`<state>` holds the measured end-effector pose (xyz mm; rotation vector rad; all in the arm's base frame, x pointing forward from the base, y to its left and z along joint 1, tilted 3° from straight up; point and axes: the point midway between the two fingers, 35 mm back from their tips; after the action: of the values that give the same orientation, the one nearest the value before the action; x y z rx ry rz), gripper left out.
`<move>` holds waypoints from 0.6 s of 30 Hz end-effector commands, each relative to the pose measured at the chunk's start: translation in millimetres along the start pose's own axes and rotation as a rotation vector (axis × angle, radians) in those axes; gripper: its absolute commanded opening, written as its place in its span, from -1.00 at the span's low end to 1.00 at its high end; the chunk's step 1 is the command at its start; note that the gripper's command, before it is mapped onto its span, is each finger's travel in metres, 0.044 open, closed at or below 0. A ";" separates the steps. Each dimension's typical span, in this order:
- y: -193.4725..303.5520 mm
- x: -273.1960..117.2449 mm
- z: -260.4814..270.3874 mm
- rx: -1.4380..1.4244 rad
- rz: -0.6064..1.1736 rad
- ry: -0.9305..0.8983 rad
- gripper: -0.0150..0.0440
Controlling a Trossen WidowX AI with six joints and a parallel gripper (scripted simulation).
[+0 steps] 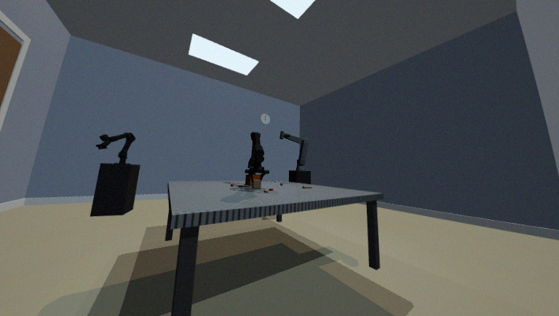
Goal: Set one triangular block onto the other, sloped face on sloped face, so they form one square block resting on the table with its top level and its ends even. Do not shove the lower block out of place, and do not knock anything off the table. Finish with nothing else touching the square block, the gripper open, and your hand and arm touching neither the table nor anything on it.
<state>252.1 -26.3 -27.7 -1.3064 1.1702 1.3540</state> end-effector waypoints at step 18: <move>-2.6 -99.9 -0.7 0.000 -0.001 0.000 1.00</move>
<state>254.5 -25.8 30.1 -1.2881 1.1888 1.3837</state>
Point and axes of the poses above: the point midway between the two fingers, 35 mm back from their tips, its own x axis out along the fingers, its own z axis across the jaws, y = z × x, and after that the axes turned 15 degrees about -x, right-handed
